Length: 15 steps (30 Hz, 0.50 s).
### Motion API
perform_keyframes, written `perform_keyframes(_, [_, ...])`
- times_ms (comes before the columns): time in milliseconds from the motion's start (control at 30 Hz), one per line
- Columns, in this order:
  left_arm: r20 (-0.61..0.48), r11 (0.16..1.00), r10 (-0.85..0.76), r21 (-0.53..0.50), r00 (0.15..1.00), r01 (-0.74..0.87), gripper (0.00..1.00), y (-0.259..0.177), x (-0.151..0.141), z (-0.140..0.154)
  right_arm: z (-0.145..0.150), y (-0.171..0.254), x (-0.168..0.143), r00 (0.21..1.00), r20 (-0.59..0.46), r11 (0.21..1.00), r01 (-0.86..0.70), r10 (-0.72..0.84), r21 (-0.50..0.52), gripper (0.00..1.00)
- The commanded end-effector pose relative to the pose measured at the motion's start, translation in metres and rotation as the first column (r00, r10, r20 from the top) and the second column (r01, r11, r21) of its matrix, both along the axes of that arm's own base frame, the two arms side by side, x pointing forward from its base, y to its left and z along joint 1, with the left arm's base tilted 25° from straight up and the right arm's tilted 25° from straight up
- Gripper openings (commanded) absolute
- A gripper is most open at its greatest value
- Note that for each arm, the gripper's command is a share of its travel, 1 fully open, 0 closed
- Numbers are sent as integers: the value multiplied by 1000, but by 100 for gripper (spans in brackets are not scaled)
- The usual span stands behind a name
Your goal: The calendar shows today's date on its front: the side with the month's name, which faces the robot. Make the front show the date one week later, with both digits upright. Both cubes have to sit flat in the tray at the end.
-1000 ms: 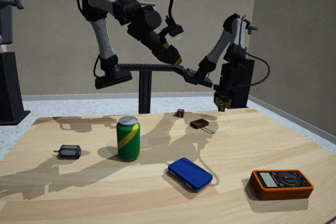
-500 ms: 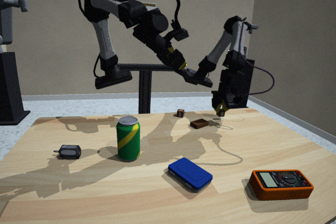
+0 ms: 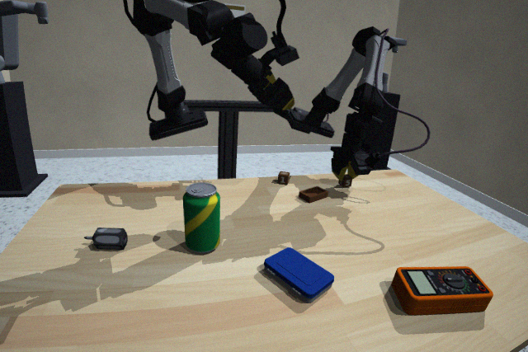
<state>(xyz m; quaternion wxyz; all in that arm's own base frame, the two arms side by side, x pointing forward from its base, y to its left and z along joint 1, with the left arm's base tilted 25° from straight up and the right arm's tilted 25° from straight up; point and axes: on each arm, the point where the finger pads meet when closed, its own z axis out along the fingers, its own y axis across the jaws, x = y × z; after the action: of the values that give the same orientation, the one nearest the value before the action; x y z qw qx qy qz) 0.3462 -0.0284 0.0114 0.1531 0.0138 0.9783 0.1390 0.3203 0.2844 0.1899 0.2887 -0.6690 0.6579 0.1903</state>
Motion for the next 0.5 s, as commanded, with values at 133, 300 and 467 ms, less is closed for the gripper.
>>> perform_keyframes(133, [41, 1000, 6, -19, 999, -5, 19, -1, 16, 5, 18, 10, 2, 999, 48, 999, -14, 12, 29, 100])
perform_keyframes(300, [31, 1000, 3, -11, 1000, -3, 41, -1, 11, 2, 18, 10, 2, 999, 48, 999, -14, 12, 29, 100])
perform_keyframes(467, [63, 1000, 4, -11, 998, -3, 56, -7, 5, 25, 18, 10, 2, 999, 48, 999, -14, 12, 29, 100])
